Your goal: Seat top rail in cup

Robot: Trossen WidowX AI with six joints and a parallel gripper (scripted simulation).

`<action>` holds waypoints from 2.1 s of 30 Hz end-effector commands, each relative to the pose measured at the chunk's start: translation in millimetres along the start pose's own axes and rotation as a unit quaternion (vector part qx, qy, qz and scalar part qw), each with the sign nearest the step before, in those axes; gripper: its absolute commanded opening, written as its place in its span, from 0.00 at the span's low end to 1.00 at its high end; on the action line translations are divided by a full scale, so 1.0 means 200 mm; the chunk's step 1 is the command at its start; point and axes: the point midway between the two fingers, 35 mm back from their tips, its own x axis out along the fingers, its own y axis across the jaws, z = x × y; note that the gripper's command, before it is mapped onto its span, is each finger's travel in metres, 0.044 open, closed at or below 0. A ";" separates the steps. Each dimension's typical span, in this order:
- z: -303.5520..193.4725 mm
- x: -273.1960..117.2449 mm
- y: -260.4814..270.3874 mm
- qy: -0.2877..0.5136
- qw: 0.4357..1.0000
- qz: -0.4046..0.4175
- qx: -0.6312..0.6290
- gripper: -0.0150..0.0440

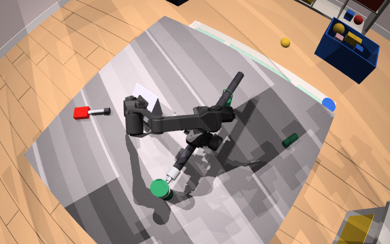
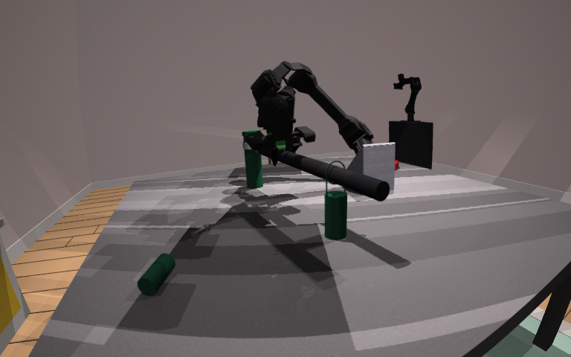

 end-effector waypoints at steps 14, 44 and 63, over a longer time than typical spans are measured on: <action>0.04 -0.01 0.00 -0.006 1.000 0.002 0.000 0.25; 0.03 0.00 0.00 0.001 1.000 -0.004 0.000 0.25; 0.06 -0.02 0.01 0.001 1.000 -0.004 0.001 0.25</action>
